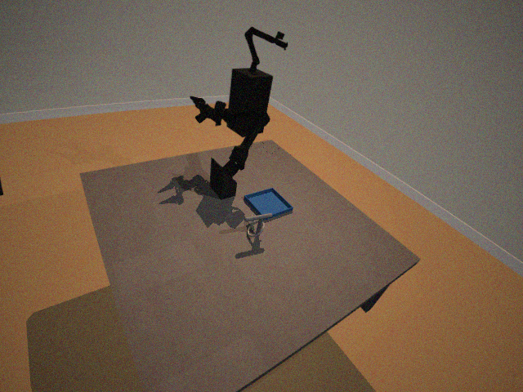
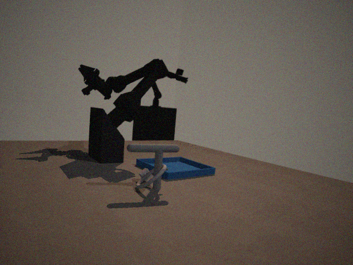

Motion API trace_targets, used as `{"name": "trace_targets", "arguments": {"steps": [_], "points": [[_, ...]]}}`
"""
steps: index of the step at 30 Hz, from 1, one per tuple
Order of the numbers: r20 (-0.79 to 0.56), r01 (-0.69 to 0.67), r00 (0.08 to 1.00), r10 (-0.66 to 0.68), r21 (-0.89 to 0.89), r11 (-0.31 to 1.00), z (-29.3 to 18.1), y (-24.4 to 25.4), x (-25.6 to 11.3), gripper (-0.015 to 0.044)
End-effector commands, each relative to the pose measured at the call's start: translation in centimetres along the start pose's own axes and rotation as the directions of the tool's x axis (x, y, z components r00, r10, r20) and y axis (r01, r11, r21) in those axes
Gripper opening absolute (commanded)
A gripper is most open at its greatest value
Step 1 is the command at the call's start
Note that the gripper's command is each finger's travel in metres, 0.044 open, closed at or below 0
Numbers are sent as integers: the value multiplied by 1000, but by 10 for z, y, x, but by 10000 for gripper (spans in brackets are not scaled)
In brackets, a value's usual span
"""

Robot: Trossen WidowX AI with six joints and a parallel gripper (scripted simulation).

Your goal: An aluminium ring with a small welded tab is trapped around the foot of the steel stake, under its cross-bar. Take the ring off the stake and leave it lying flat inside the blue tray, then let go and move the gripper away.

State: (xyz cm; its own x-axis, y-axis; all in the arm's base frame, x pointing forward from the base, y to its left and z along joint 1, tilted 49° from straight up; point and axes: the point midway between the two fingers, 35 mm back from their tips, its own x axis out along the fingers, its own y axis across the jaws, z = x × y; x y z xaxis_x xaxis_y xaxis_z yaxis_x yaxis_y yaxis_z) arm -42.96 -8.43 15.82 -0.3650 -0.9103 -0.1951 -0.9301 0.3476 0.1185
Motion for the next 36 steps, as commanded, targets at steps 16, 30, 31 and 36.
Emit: {"name": "trace_targets", "arguments": {"steps": [16, 30, 31, 36], "points": [[32, -108, 993, 112, -117, 987, 0, 20, -30, 200], [69, -216, 968, 240, -250, 944, -1, 41, -68, 200], [71, -223, 966, 249, -260, 939, -1, 42, -70, 200], [85, -258, 951, 297, -310, 915, -2, 48, -85, 200]]}}
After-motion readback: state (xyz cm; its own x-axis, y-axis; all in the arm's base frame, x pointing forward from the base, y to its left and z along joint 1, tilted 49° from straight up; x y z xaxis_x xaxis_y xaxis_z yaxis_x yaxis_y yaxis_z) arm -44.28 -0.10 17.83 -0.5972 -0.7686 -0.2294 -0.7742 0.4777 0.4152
